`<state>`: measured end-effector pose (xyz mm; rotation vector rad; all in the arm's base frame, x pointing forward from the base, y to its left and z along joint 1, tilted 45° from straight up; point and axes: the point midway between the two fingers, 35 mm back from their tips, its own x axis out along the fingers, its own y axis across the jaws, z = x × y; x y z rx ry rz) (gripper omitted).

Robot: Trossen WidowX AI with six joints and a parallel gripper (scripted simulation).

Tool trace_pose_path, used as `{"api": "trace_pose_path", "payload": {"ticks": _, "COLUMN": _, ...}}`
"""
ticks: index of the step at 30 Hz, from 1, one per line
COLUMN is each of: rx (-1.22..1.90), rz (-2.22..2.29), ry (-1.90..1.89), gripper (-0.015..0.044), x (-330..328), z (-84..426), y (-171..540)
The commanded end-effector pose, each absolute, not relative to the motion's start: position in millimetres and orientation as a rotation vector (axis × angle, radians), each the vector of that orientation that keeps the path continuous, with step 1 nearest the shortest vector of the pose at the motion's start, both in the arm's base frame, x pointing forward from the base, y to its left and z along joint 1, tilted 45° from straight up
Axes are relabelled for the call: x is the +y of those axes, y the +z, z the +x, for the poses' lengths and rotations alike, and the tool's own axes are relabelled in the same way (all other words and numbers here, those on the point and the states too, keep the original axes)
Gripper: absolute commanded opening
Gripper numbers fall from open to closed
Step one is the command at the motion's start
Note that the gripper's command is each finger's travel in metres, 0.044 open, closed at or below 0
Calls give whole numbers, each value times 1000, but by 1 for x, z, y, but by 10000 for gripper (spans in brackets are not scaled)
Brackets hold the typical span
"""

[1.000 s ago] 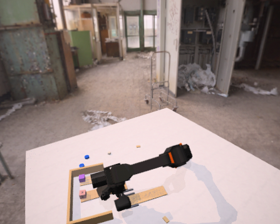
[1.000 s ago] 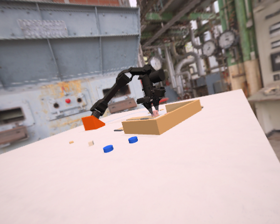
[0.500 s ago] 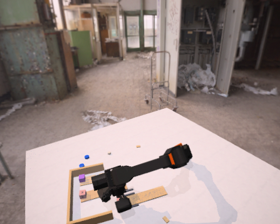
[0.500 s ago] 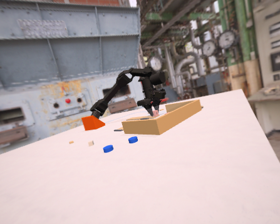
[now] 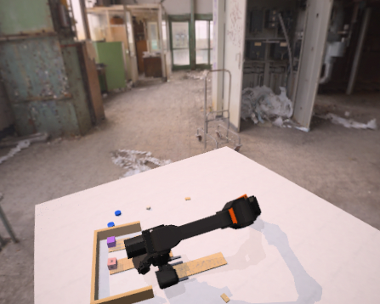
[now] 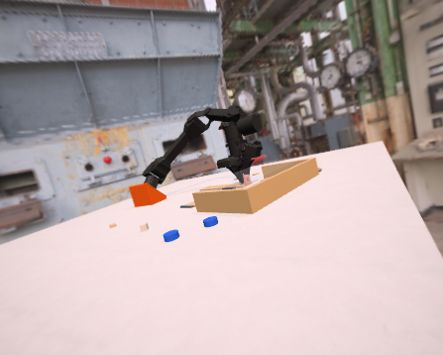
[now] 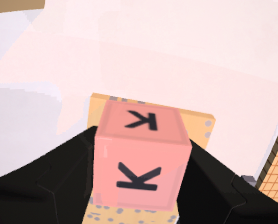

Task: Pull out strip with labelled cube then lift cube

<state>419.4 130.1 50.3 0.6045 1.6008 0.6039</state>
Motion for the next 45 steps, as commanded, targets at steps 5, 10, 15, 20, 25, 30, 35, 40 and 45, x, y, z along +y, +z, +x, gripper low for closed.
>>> {"api": "trace_pose_path", "payload": {"ticks": 5, "rx": 1603, "rz": 605, "ry": 602, "gripper": 0, "x": 117, "z": 408, "y": 56}}
{"api": "trace_pose_path", "payload": {"ticks": 10, "rx": 1607, "rz": 607, "ry": 600, "gripper": 0, "x": 100, "z": 389, "y": 64}}
{"api": "trace_pose_path", "payload": {"ticks": 15, "rx": 1611, "rz": 611, "ry": 600, "gripper": 0, "x": 85, "z": 370, "y": 71}}
{"api": "trace_pose_path", "payload": {"ticks": 20, "rx": 1611, "rz": 612, "ry": 600, "gripper": 0, "x": 83, "z": 367, "y": 72}}
{"api": "trace_pose_path", "payload": {"ticks": 25, "rx": 1612, "rz": 611, "ry": 600, "gripper": 0, "x": 80, "z": 360, "y": 71}}
{"api": "trace_pose_path", "payload": {"ticks": 30, "rx": 1613, "rz": 611, "ry": 599, "gripper": 0, "x": 74, "z": 343, "y": 69}}
{"api": "trace_pose_path", "payload": {"ticks": 35, "rx": 1614, "rz": 611, "ry": 598, "gripper": 0, "x": 69, "z": 327, "y": 66}}
{"api": "trace_pose_path", "payload": {"ticks": 40, "rx": 1615, "rz": 612, "ry": 598, "gripper": 0, "x": 64, "z": 309, "y": 64}}
{"api": "trace_pose_path", "payload": {"ticks": 45, "rx": 1616, "rz": 612, "ry": 598, "gripper": 0, "x": 61, "z": 294, "y": 61}}
